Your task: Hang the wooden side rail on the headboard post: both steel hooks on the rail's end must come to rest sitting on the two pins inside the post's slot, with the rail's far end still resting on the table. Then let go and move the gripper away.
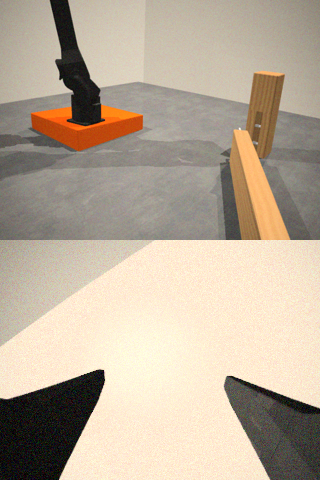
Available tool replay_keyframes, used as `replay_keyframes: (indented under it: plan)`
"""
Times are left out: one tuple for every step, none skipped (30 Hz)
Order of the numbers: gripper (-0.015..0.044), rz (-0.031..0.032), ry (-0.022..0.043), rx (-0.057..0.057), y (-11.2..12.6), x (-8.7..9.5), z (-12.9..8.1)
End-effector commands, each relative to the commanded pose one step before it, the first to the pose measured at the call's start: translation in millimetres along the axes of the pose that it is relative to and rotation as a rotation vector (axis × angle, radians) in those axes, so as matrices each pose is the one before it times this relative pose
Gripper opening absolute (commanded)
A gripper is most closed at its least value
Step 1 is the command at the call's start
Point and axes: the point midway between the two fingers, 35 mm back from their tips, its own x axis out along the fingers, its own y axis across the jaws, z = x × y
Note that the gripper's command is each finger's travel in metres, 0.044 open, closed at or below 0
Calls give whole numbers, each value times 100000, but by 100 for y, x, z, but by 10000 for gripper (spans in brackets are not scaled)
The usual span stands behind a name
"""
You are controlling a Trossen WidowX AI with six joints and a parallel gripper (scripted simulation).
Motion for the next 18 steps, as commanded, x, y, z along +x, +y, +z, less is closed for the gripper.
replay_keyframes:
  plan:
    - [440,-6630,9585,-8535,-3294,-1393,-5427]
    - [440,-1469,2396,-1928,-693,-207,-1297]
    - [440,-1419,2427,-1942,-666,-209,-1303]
    - [440,-1369,2457,-1955,-639,-211,-1308]
    - [440,-1318,2485,-1969,-612,-213,-1312]
    - [440,-1266,2513,-1982,-585,-215,-1316]
    - [440,-1213,2539,-1996,-558,-217,-1319]
    - [440,-1160,2565,-2009,-531,-219,-1322]
    - [440,-1106,2589,-2023,-505,-221,-1324]
    - [440,-1052,2612,-2036,-478,-223,-1326]
    - [440,-1033,2730,-2124,-468,-233,-1375]
    - [440,-977,2761,-2146,-441,-236,-1380]
    - [440,-916,2782,-2161,-413,-238,-1380]
    - [440,-856,2802,-2176,-386,-239,-1379]
    - [440,-794,2820,-2190,-358,-241,-1378]
    - [440,-733,2837,-2205,-330,-242,-1376]
    - [440,-671,2852,-2220,-303,-243,-1374]
    - [440,-608,2866,-2234,-276,-245,-1371]
